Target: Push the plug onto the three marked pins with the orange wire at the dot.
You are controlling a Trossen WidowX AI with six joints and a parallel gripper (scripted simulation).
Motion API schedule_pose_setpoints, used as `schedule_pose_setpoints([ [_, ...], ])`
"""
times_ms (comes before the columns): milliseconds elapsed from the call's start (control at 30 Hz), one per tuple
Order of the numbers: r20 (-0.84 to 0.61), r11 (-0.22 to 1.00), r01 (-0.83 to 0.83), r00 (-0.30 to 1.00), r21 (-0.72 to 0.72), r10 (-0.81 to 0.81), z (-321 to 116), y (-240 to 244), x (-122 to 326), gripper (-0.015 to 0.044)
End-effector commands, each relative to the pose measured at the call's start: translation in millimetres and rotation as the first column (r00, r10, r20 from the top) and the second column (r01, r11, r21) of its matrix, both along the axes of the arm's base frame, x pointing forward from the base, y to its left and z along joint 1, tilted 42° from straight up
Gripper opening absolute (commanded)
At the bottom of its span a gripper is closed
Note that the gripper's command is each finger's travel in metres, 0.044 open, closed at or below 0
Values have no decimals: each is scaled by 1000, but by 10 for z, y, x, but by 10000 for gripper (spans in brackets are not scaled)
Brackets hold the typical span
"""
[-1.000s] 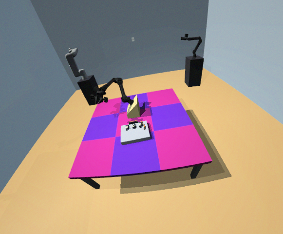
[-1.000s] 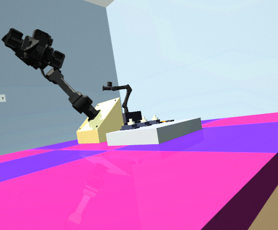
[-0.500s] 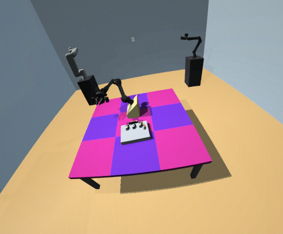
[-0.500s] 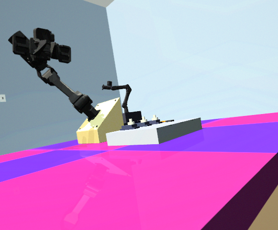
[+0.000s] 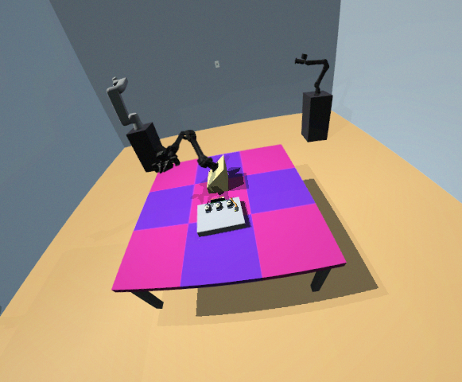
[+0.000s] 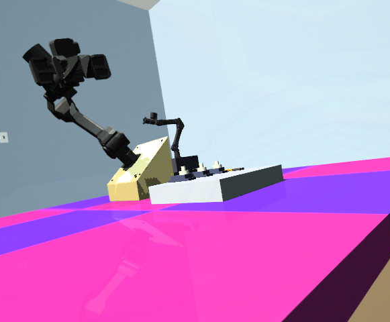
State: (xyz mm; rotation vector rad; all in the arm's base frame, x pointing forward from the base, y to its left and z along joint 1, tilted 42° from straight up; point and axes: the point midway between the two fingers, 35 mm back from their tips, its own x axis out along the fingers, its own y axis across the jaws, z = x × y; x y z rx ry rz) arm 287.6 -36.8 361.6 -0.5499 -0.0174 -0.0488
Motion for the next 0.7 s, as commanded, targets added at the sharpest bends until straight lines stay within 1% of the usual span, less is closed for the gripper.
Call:
schedule_pose_setpoints([
  [0, -4, 998, -5, 1000, 69, 5, -85, 34, 56, 115],
  [333, 23, 963, -31, 999, 268, 26, -188, 166, 162, 115],
  [667, 50, 887, -63, 998, 458, 45, -296, 315, 245, 115],
])
